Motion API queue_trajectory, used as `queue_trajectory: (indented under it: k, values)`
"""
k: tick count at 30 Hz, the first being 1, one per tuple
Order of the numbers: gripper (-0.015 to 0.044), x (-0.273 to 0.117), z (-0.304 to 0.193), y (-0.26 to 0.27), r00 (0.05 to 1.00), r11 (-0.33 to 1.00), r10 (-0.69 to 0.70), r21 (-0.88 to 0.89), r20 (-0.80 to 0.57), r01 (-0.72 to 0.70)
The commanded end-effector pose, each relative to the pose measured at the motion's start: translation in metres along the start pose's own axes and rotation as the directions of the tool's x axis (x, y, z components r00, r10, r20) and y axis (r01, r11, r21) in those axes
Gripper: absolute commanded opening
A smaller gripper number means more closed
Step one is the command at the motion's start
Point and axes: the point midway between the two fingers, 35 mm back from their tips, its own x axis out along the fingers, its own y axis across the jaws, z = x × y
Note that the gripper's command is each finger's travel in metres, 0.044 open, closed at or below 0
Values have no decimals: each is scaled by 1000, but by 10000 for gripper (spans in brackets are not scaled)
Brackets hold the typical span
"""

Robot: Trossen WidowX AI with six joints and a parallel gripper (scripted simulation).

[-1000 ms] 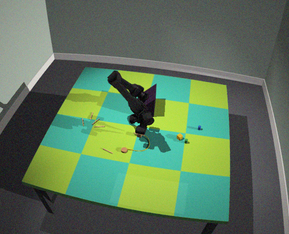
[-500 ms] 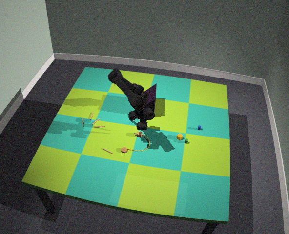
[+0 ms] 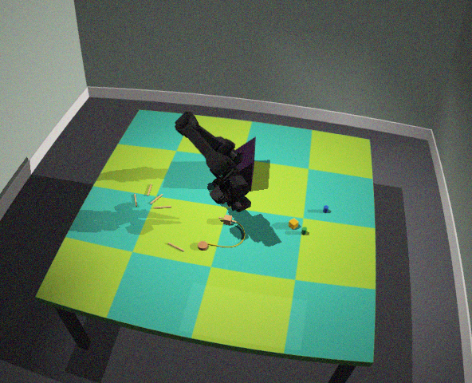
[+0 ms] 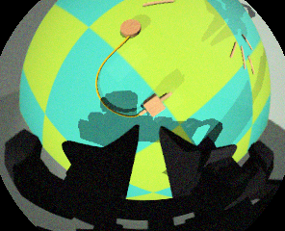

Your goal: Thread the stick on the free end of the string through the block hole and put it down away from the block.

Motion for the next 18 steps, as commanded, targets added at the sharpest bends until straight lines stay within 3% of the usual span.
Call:
queue_trajectory:
  k: [1, 9, 18]
  values:
    - [121, -1, 13, -14, 1000, 688, -8, -726, 14, 16]
    - [121, -1, 17, -19, 1000, 389, -10, -921, 15, 18]
    - [121, -2, 22, -25, 1000, -4, -12, -1000, 17, 17]
